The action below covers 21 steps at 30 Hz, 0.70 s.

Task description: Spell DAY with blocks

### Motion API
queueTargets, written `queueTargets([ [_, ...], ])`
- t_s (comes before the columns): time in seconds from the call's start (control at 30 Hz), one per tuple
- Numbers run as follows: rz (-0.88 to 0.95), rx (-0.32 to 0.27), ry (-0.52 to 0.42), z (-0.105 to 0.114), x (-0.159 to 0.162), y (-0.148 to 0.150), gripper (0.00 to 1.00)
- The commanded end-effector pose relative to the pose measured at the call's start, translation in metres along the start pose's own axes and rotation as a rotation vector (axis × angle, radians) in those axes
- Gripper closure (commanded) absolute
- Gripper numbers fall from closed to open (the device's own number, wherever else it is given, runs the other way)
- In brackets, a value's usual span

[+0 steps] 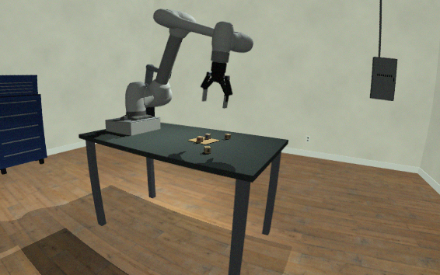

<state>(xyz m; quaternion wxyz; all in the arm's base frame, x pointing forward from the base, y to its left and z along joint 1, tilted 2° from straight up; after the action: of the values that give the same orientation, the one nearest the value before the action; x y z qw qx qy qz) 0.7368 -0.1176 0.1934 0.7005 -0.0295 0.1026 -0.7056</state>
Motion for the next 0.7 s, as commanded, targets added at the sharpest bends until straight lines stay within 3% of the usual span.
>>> queueTargets([
  [0.0,0.136,-0.004,0.028,-0.014,0.016,0.013,0.00],
  [0.13,0.168,-0.007,0.032,-0.018,0.020,0.015,0.00],
  [0.5,0.646,-0.030,0.106,-0.087,0.075,0.040,0.00],
  [0.67,0.715,-0.029,0.119,-0.098,0.083,0.043,0.00],
])
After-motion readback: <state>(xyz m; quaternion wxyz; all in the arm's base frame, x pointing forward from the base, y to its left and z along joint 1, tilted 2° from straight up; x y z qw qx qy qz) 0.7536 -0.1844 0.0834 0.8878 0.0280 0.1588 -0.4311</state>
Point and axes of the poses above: the point where the finger pads meet when closed, its own z axis back along the fingers, its own y axis across the jaws, x = y × z, the point moved 6 cm from there along z, back along the fingers, and after that the axes turned 13 degrees about z, right-handed, at the moved point
